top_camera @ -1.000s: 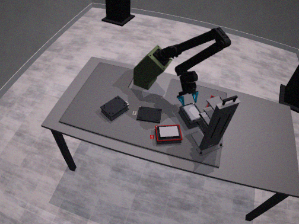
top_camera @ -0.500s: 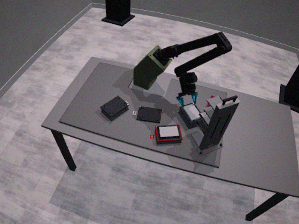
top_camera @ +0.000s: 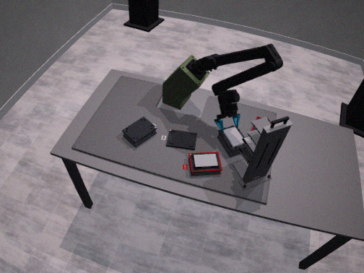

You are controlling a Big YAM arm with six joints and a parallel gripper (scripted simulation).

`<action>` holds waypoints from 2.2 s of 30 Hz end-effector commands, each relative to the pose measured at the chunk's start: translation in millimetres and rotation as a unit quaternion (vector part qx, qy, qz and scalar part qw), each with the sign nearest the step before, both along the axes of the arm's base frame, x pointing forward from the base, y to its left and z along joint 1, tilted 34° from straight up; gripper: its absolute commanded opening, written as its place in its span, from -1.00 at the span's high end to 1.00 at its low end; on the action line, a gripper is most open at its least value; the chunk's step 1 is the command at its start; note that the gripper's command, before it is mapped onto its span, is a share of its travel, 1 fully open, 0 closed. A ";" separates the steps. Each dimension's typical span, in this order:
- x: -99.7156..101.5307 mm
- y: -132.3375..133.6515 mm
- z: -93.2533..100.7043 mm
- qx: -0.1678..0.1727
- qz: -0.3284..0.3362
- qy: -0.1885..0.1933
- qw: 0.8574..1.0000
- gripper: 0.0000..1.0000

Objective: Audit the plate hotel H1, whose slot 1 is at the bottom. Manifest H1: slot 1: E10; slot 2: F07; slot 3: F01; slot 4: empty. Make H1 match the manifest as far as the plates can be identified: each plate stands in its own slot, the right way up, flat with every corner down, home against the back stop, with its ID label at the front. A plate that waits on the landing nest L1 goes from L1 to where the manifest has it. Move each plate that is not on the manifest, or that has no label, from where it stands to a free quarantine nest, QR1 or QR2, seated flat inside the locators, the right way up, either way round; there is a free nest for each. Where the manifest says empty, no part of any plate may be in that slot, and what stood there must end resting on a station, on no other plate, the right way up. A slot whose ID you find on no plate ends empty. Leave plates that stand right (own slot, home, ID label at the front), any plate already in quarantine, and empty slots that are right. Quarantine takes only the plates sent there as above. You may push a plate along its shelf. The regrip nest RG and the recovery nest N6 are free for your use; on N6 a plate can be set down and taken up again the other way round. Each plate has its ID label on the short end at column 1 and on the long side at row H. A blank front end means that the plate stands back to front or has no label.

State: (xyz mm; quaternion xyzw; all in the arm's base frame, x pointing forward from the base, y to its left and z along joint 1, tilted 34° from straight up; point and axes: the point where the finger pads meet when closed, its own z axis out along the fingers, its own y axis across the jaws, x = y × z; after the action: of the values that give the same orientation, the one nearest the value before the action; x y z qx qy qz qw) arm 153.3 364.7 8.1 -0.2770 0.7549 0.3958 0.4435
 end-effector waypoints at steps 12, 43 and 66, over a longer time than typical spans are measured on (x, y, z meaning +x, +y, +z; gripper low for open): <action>-1.3 -2.3 -4.6 0.003 -0.003 0.001 1.000 -1.00; -1.3 -2.3 -4.6 0.003 -0.003 0.001 1.000 -0.72; 0.4 -18.0 5.6 -0.006 -0.008 0.003 1.000 -0.72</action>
State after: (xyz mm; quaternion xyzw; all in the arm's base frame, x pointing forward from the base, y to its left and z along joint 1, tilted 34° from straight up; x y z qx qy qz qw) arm 152.8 363.9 7.9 -0.2750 0.7542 0.3985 0.4435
